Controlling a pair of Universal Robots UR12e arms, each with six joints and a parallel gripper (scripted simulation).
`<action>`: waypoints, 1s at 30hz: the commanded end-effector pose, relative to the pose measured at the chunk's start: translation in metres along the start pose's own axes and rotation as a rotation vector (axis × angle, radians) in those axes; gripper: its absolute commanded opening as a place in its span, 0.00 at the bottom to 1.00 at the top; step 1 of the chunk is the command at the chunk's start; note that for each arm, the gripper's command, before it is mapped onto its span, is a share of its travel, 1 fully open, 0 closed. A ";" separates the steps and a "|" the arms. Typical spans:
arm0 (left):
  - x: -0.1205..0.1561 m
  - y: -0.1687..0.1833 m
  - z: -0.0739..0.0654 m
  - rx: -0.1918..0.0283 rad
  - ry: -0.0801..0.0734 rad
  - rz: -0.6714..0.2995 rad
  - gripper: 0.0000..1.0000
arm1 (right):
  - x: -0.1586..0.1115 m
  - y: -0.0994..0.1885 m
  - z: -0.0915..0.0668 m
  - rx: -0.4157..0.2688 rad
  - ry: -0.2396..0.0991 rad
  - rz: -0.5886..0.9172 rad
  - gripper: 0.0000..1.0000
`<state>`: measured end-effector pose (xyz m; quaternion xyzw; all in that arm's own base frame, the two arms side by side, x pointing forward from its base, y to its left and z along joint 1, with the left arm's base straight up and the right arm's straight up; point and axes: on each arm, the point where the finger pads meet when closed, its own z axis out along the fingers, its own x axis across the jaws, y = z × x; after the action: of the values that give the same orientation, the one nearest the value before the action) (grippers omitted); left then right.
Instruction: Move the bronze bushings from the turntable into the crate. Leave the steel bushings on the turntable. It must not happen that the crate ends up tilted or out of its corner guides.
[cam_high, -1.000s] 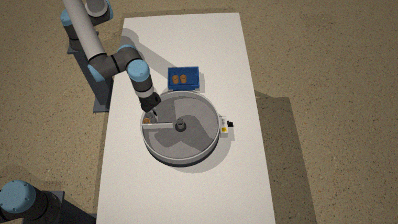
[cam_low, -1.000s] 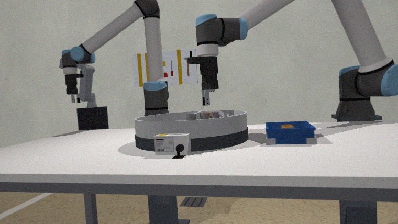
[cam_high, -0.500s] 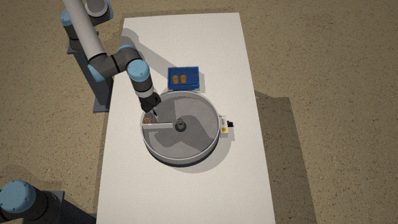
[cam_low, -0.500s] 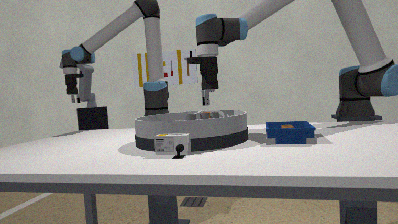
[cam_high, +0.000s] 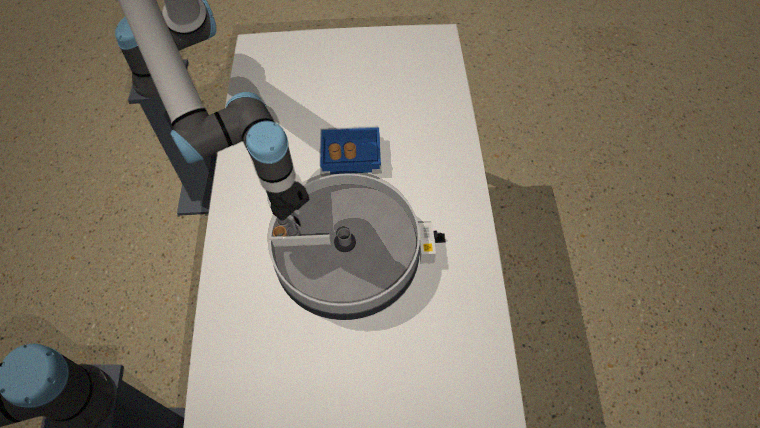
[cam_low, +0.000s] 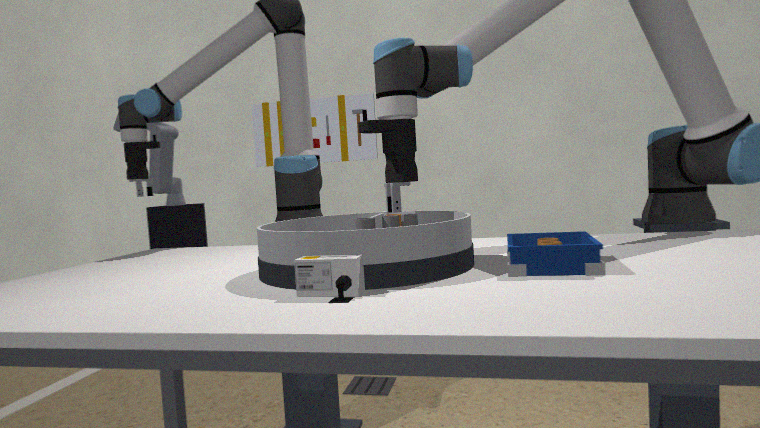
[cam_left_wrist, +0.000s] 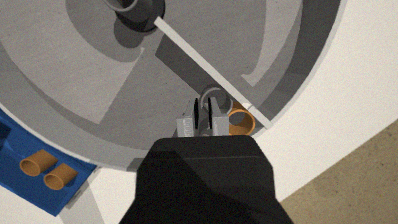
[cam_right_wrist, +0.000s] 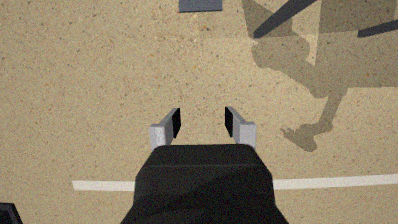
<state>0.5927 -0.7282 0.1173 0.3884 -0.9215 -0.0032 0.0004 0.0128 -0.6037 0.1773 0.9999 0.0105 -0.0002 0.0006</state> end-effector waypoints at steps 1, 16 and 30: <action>0.002 -0.002 -0.009 0.011 0.003 0.001 0.36 | 0.001 0.000 0.000 0.001 0.000 -0.001 1.00; 0.002 -0.002 -0.006 0.009 0.003 0.001 0.36 | 0.001 0.000 0.000 0.001 0.000 -0.001 1.00; 0.002 -0.002 -0.005 0.008 0.002 0.001 0.36 | 0.001 0.000 0.000 0.001 0.000 -0.001 1.00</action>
<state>0.5930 -0.7287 0.1222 0.3884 -0.9215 -0.0002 0.0002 0.0128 -0.6037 0.1773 0.9999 0.0105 -0.0002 0.0006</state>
